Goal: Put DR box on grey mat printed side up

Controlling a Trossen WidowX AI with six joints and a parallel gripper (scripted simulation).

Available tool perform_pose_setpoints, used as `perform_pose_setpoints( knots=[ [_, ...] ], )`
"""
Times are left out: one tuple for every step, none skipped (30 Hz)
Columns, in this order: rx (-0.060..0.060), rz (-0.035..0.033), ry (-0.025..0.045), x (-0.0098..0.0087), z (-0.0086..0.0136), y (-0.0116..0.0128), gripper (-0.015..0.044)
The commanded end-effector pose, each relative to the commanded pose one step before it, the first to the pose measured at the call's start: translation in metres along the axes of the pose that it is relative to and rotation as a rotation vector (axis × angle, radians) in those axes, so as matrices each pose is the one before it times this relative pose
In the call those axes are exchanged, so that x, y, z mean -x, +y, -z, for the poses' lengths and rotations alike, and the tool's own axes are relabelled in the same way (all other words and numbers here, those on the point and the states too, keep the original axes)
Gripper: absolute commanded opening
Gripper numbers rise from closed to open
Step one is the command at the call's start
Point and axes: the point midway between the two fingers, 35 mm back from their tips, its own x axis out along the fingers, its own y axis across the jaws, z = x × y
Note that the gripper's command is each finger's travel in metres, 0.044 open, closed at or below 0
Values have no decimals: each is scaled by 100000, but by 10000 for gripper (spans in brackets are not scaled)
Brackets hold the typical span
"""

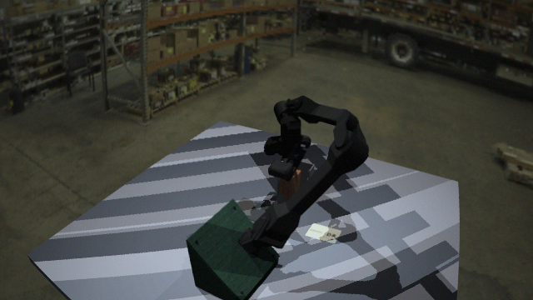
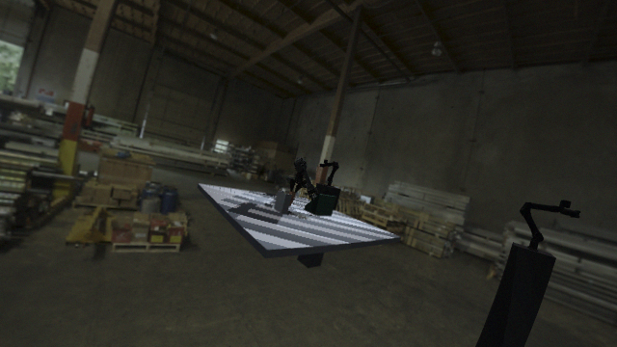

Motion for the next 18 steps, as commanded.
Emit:
perform_pose_setpoints(
  knots=[
    [729,656,295,55,715,-684,158],
    [245,2,58,-26,182,-146,158],
    [245,1,62,-27,184,-144,158],
    [244,1,65,-27,186,-142,158],
    [244,0,68,-28,188,-140,158],
    [199,-1,58,-23,155,-113,158],
    [119,-1,36,-14,94,-67,158],
    [40,0,12,-5,31,-22,158],
    [-1,-2,-1,-3,0,-27,158],
    [-4,-7,-2,-9,-1,-81,158],
    [-6,-11,-4,-16,-2,-136,158],
    [-7,-13,-4,-21,-2,-165,158],
    [-7,-13,-4,-21,-1,-164,158],
    [-7,-13,-3,-22,-1,-164,158],
    [-8,-13,-3,-23,-1,-164,158],
    [-8,-13,-2,-24,0,-164,158],
    [-8,-13,-2,-25,0,-164,158],
    [-8,-13,-1,-26,1,-163,158]
  ],
)
